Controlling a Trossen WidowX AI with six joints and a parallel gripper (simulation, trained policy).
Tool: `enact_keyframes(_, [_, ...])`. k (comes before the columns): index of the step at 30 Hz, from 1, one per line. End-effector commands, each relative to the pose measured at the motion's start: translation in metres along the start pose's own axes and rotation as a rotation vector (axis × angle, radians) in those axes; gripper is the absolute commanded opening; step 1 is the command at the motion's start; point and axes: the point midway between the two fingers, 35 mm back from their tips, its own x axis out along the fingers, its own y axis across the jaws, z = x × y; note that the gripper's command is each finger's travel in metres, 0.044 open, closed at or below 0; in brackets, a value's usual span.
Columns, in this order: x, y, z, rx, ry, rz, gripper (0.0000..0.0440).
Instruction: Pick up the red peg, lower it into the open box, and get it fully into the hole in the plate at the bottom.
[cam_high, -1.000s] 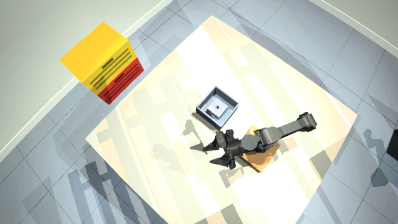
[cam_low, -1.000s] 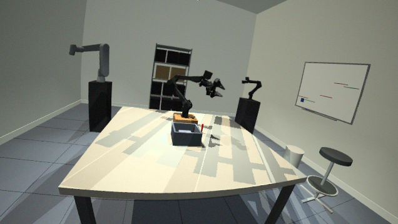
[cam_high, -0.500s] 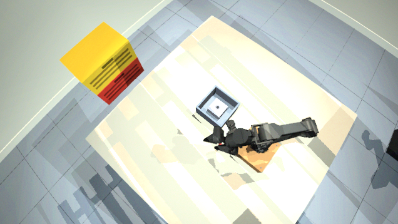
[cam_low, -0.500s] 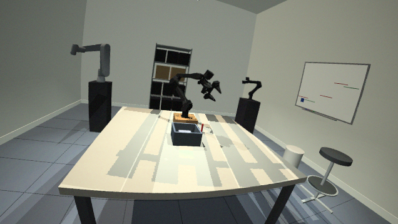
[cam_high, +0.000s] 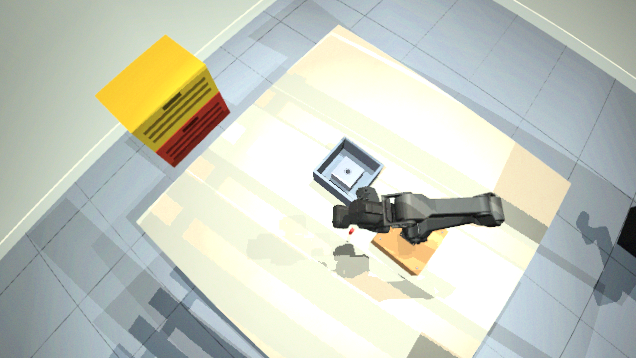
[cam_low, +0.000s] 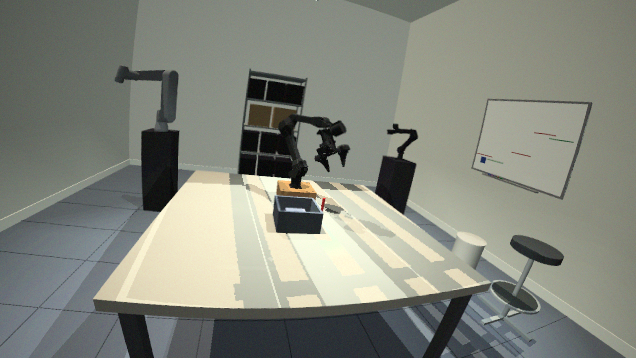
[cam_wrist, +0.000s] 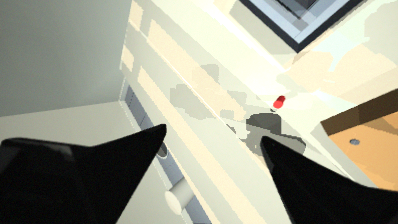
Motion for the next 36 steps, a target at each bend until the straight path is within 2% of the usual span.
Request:
enact_keyframes(1, [0.011, -0.013, 0.002, -0.036, 0.003, -0.107, 0.0440])
enact_keyframes(10, [0.038, -0.044, 0.005, -0.111, 0.028, -0.368, 0.0440])
enact_keyframes(18, [0.060, -0.064, 0.005, -0.148, 0.056, -0.541, 0.0440])
enact_keyframes(26, [0.081, -0.077, 0.004, -0.167, 0.073, -0.650, 0.0440])
enact_keyframes(36, [0.110, -0.089, 0.004, -0.183, 0.072, -0.712, 0.0439])
